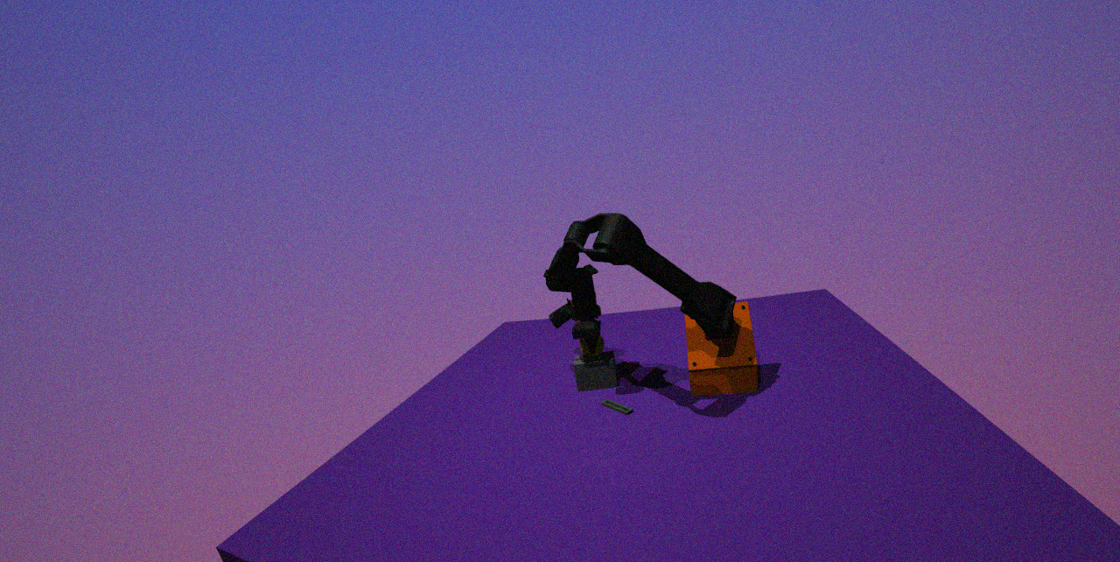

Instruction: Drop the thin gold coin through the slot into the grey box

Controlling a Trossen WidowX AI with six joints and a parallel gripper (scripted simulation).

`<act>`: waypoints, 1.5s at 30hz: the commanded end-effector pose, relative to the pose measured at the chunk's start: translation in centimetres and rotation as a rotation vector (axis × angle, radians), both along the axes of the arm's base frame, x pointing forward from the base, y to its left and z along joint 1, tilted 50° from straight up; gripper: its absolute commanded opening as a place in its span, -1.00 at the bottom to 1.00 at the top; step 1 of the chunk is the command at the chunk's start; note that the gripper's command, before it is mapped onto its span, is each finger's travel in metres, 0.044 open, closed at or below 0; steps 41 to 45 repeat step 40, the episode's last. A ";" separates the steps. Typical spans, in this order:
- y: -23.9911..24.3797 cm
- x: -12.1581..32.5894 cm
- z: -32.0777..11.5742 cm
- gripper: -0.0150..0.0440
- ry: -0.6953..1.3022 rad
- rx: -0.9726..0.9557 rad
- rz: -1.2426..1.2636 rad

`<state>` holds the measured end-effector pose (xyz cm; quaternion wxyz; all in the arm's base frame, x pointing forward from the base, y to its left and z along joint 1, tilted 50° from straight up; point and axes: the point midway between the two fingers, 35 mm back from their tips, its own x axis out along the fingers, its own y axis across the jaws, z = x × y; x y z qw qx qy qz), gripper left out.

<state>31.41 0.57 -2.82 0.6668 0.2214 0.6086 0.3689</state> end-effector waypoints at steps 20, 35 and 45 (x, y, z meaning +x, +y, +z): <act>-0.6 0.0 0.5 0.32 0.001 -0.001 -0.001; -4.4 -0.3 3.9 1.00 0.004 0.007 -0.002; -4.4 -0.3 3.9 1.00 0.004 0.007 -0.002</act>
